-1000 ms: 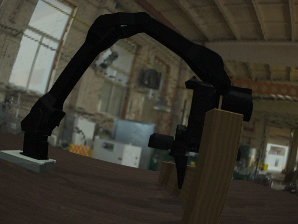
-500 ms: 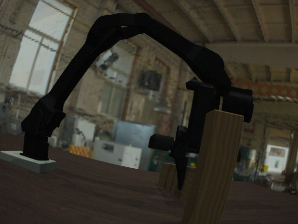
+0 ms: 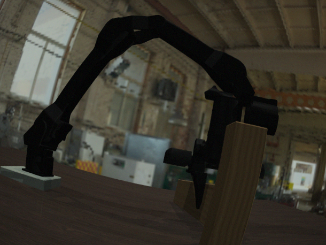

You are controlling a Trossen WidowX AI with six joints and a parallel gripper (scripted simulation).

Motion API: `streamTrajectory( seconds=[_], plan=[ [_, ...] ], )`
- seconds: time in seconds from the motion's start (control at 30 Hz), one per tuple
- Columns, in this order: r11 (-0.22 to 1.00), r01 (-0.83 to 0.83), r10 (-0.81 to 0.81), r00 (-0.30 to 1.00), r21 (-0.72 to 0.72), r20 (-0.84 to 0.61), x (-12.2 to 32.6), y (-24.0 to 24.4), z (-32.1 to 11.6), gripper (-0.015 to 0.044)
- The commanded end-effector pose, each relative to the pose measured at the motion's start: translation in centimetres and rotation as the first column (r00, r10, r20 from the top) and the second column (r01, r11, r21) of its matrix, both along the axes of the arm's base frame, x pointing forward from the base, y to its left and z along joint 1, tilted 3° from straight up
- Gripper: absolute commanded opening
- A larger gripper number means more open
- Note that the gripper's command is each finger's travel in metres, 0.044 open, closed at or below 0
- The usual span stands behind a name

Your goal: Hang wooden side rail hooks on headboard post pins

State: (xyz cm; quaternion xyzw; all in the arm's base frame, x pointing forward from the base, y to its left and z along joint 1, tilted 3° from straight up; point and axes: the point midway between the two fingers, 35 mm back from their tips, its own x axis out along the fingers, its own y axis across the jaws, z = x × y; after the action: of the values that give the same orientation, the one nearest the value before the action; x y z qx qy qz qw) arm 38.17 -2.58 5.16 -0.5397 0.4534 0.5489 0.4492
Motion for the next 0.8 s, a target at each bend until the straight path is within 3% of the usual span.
streamTrajectory(
  seconds=[0.0,0.77],
  plan=[
    [1.0,0.0,0.0,1.0,-0.003,0.01,0.28,-0.17,0.24,0.0],
    [1.0,0.0,0.0,1.0,-0.004,0.01,0.06,-0.47,0.14,0.0]
  ],
)
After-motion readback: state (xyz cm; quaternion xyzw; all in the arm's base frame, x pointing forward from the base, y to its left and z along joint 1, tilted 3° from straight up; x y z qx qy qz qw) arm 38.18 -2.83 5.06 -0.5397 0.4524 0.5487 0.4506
